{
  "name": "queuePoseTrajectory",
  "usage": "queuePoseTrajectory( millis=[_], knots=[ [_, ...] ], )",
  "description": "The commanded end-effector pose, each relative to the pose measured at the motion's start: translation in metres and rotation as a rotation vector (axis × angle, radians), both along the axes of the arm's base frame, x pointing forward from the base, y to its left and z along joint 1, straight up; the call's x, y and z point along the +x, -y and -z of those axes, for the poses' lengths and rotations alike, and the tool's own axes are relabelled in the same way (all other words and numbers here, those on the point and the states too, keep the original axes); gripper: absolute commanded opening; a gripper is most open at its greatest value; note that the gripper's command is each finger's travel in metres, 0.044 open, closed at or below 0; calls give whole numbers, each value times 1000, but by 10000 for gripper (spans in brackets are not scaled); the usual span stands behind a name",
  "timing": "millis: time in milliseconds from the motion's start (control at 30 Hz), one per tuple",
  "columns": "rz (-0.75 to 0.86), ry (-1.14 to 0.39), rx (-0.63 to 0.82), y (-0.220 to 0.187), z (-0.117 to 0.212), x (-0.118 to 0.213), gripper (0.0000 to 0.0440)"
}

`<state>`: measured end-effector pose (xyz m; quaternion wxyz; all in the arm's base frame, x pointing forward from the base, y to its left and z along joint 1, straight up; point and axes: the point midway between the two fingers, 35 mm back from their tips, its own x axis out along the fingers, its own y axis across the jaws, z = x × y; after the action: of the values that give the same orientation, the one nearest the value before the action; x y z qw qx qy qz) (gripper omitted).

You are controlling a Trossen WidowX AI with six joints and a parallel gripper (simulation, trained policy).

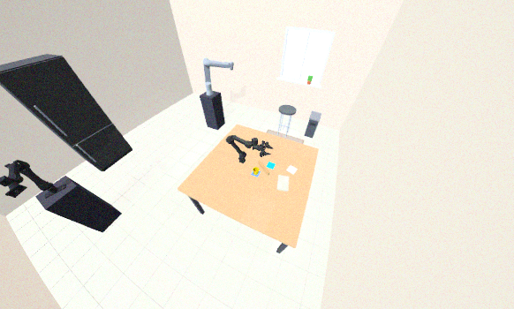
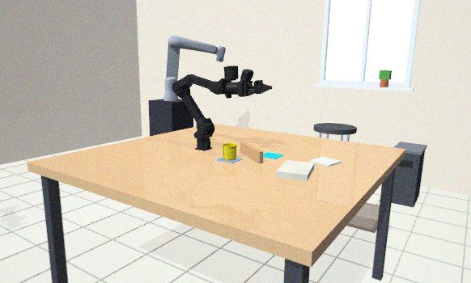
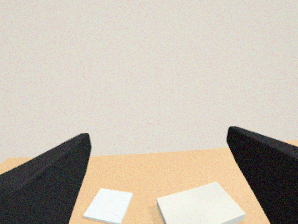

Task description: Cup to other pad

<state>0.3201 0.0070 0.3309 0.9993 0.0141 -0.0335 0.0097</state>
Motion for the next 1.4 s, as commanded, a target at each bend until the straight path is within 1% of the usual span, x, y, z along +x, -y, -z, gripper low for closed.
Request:
queuePoseTrajectory(
  millis=[0, 333, 367, 633, 733, 867, 967, 1367],
  knots=[
    [1, -8, 6, 0, 1, 0, 374],
    [-2, -126, 83, -5, 18, -2, 112],
    [-4, -141, 91, -6, 20, -2, 97],
    [-26, -264, 159, -17, 30, -3, 79],
    [-33, -312, 184, -21, 34, -3, 86],
    [-39, -376, 215, -25, 37, -4, 110],
    [-41, -425, 236, -29, 40, -5, 118],
    [-22, -631, 283, -37, 58, -11, 106]
  ],
)
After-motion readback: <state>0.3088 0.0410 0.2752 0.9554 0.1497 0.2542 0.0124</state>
